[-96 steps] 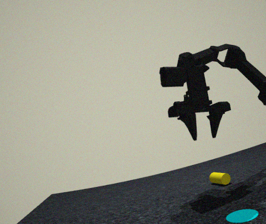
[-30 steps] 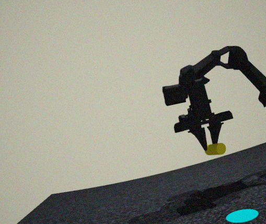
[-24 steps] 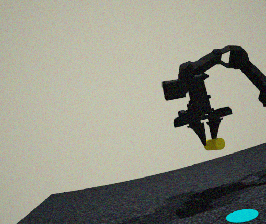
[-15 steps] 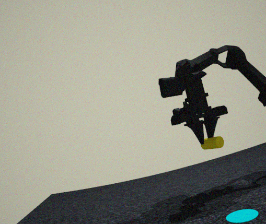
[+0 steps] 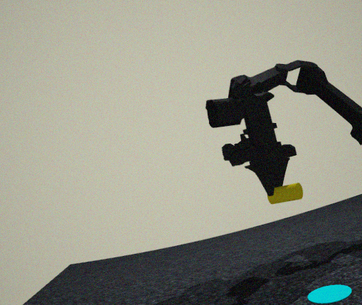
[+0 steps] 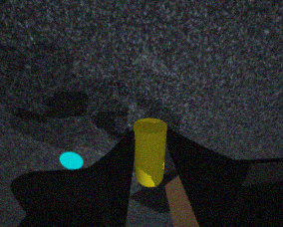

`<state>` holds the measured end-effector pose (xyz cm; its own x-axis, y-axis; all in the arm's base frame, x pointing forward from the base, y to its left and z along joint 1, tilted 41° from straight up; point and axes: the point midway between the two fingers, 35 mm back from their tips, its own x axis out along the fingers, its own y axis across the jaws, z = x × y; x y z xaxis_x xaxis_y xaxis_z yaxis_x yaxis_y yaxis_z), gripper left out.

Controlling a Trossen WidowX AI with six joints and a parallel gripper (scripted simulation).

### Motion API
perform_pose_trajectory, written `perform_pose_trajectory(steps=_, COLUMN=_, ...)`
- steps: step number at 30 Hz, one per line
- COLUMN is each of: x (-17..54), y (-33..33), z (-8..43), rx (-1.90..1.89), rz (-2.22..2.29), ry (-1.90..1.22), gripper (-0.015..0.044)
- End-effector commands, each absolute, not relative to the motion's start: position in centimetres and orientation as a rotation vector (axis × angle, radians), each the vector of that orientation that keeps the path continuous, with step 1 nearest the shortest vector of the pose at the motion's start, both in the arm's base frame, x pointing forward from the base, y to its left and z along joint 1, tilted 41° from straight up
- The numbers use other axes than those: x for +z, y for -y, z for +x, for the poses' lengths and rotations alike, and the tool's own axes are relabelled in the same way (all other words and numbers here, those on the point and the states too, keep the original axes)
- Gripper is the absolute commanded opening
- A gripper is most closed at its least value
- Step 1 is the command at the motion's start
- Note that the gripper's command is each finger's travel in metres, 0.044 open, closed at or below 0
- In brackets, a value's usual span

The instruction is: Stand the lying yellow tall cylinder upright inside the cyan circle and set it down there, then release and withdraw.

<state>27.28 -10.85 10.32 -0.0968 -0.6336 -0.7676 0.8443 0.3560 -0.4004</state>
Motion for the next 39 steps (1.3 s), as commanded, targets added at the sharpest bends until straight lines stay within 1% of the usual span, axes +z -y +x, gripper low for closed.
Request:
perform_pose_trajectory(steps=1, x=9.8, y=10.1, z=28.1, rx=-1.197, rz=0.178, ry=-1.167, gripper=0.0105)
perform_pose_trajectory(steps=20, x=7.0, y=6.4, z=31.5, rx=-0.871, rz=-0.181, ry=-1.425, gripper=0.0105)
perform_pose_trajectory(steps=39, x=3.7, y=2.1, z=33.9, rx=-0.508, rz=-0.545, ry=-1.62, gripper=0.0105)
